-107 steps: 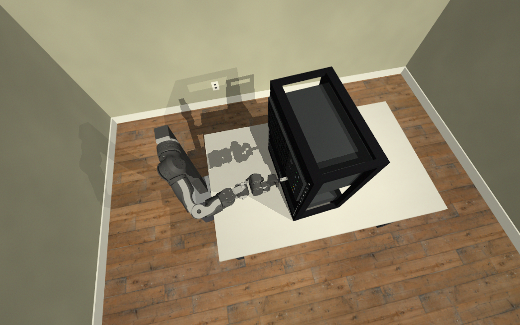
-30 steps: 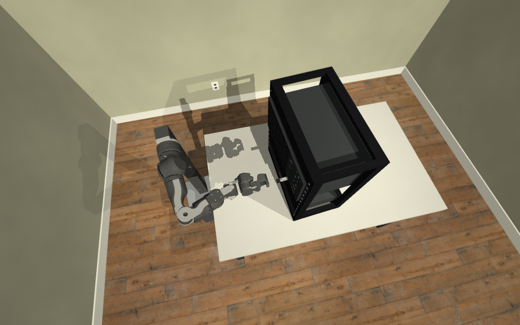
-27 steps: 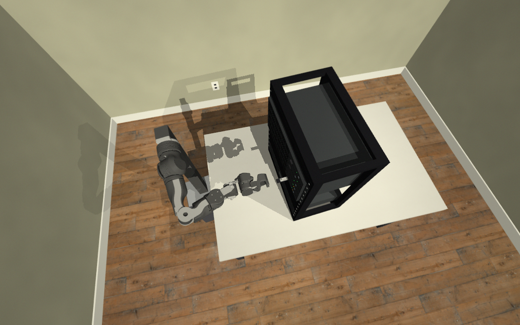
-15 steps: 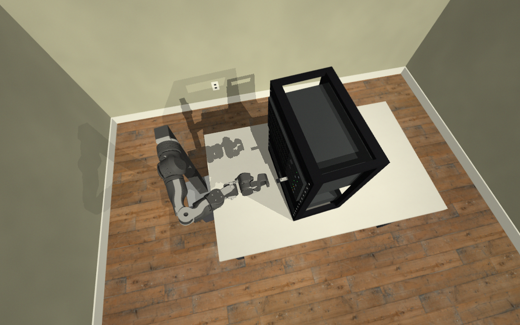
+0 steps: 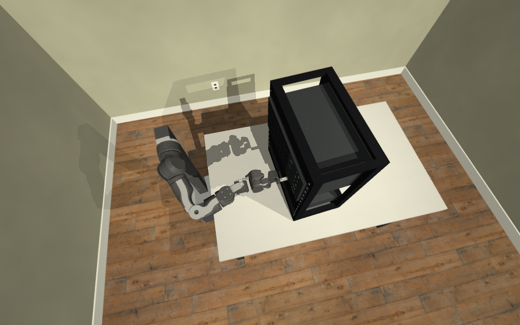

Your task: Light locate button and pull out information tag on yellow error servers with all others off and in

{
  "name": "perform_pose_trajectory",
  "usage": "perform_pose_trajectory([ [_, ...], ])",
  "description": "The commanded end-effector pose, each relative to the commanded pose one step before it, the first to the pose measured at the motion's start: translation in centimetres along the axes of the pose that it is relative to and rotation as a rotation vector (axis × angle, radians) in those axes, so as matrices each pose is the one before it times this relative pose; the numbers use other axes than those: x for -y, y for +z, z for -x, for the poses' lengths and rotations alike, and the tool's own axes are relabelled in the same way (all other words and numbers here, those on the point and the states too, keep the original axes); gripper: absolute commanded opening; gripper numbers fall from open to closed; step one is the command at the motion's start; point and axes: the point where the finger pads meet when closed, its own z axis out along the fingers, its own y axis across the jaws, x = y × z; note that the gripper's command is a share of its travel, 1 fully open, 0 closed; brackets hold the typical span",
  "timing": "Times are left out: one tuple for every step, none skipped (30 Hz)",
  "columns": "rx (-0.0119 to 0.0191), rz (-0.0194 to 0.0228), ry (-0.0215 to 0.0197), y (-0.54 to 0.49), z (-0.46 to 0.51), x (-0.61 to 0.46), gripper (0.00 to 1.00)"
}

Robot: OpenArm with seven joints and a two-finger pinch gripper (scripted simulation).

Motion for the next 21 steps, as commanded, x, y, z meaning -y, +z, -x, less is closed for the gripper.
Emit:
perform_pose_trajectory([
  [-0.01596, -0.01422, -0.02066, 0.598, -0.2051, 0.131, 0.1],
  [-0.00002, 0.00009, -0.00019, 0.549, 0.0003, -0.008, 0.1],
  [-0.00001, 0.00008, -0.00018, 0.528, 0.0002, -0.008, 0.1],
  [-0.00001, 0.00007, -0.00017, 0.498, 0.0003, -0.008, 0.1],
  [-0.00001, 0.00007, -0.00016, 0.46, 0.0002, -0.007, 0.1],
  [-0.00001, 0.00005, -0.00015, 0.414, -0.0004, -0.007, 0.1],
  [0.0, 0.0, 0.0, 0.0, 0.0, 0.0, 0.1],
  [0.0, 0.0, 0.0, 0.0, 0.0, 0.0, 0.1],
  [0.0, 0.00006, -0.00011, 0.363, 0.0007, -0.006, 0.1],
  [0.00003, 0.00008, -0.00008, 0.307, 0.0021, -0.005, 0.1],
  [-0.00004, -0.00001, -0.00011, 0.25, -0.002, -0.005, 0.1],
  [0.0003, 0.00072, 0.00031, 0.195, 0.0125, -0.029, 0.1],
  [0.00083, 0.00278, 0.00105, 0.143, 0.0314, -0.095, 0.1],
  [0.00156, 0.00128, -0.00083, 0.073, 0.0794, -0.053, 0.1],
  [0.00063, -0.00067, -0.00072, 0.033, 0.0346, 0.034, 0.1],
  [-0.00155, -0.0004, 0.00027, 0.018, -0.0655, 0.025, 0.1],
  [-0.00098, 0.00086, 0.00073, -0.002, -0.0476, -0.021, 0.1],
  [0.00084, 0.00122, 0.00034, -0.001, 0.0144, -0.02, 0.1],
  [0.00055, -0.00005, 0.0002, -0.001, 0.0111, 0.0, 0.1],
  [0.0, -0.00001, 0.00009, 0.0, 0.0, 0.0, 0.1],
  [0.0, -0.00001, 0.00006, 0.0, 0.0, 0.0, 0.1],
])
